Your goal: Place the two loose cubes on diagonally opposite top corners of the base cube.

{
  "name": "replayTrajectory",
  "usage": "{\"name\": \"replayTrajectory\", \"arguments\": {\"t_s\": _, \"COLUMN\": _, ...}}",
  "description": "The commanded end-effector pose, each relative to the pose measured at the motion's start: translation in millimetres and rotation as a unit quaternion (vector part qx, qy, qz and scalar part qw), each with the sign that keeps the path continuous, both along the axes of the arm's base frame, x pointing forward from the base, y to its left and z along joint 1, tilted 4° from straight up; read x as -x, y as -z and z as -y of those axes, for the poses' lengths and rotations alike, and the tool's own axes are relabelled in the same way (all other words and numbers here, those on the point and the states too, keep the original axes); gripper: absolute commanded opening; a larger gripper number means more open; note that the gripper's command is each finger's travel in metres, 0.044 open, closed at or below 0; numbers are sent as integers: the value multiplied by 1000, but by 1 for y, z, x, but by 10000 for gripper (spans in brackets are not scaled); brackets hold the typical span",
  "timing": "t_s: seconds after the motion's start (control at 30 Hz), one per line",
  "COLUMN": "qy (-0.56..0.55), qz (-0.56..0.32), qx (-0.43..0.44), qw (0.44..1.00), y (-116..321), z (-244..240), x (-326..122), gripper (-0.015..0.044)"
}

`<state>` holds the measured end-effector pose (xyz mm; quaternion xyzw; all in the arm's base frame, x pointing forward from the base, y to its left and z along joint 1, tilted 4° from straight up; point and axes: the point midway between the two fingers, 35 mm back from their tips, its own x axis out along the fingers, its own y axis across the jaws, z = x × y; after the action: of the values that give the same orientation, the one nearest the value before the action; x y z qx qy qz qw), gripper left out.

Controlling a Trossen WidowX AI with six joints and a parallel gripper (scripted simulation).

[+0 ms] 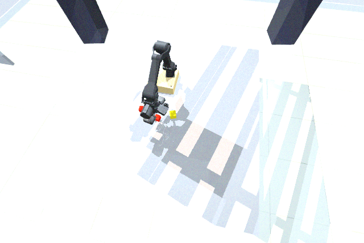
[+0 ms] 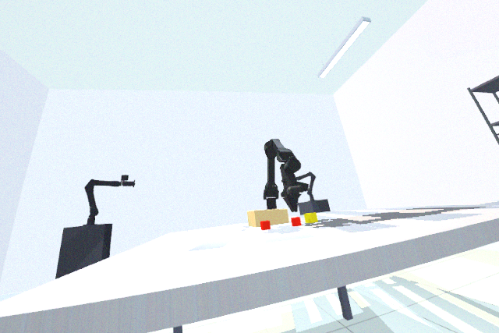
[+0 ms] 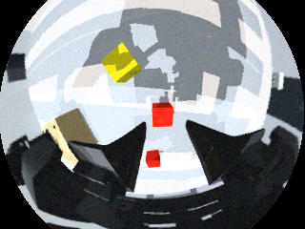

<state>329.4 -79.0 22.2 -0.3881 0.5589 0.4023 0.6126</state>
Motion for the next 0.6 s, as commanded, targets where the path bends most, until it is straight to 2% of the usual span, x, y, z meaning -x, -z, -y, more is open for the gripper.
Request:
{"name": "replayTrajectory", "arguments": {"t_s": 0.0, "qy": 1, "qz": -3, "qx": 1, "qw": 1000, "y": 6, "z": -1, "x": 2, "gripper": 265}}
{"name": "replayTrajectory", "arguments": {"t_s": 0.57, "qy": 1, "qz": -4, "qx": 1, "qw": 1000, "y": 33, "z": -2, "x": 1, "gripper": 265}}
